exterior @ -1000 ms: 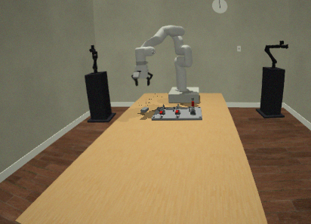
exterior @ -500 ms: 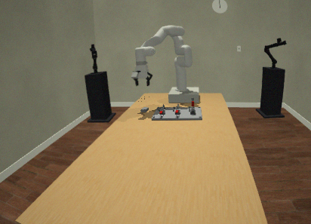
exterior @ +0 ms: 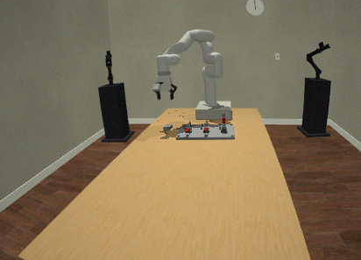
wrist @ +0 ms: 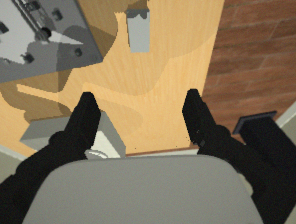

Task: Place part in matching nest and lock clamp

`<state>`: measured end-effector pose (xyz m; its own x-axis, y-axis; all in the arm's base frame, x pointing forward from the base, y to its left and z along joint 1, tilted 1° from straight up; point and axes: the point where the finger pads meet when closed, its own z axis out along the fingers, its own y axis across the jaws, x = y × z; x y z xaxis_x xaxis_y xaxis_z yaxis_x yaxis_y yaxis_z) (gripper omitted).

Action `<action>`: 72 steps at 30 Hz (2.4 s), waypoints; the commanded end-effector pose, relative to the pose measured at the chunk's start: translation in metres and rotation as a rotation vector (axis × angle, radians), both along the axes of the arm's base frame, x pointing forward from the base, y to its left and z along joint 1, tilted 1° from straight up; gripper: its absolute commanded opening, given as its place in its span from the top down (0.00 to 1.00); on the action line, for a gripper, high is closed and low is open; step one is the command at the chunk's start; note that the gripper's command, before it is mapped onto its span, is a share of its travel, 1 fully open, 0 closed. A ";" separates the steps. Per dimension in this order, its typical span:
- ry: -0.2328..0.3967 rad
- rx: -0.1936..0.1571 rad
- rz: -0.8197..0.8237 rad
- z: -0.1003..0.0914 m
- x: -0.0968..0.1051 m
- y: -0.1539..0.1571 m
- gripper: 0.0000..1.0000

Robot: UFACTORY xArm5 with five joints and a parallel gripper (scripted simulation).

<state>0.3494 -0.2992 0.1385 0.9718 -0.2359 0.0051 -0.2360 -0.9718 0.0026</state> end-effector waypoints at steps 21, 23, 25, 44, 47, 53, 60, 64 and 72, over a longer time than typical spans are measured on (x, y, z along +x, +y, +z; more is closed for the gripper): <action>-0.003 -0.003 0.000 0.002 0.001 -0.001 0.00; -0.003 -0.003 0.000 0.001 0.001 -0.001 0.00; -0.003 -0.003 0.000 0.001 0.001 -0.001 0.00; -0.003 -0.003 0.000 -0.032 0.002 -0.001 0.00; -0.003 -0.003 0.000 -0.045 0.002 -0.001 0.00; -0.003 -0.003 0.000 -0.074 0.002 -0.001 0.00; -0.003 -0.003 0.000 -0.100 0.003 -0.001 0.00; -0.003 -0.003 0.000 -0.119 0.003 -0.001 0.00; -0.003 -0.003 0.000 -0.149 0.003 -0.001 0.00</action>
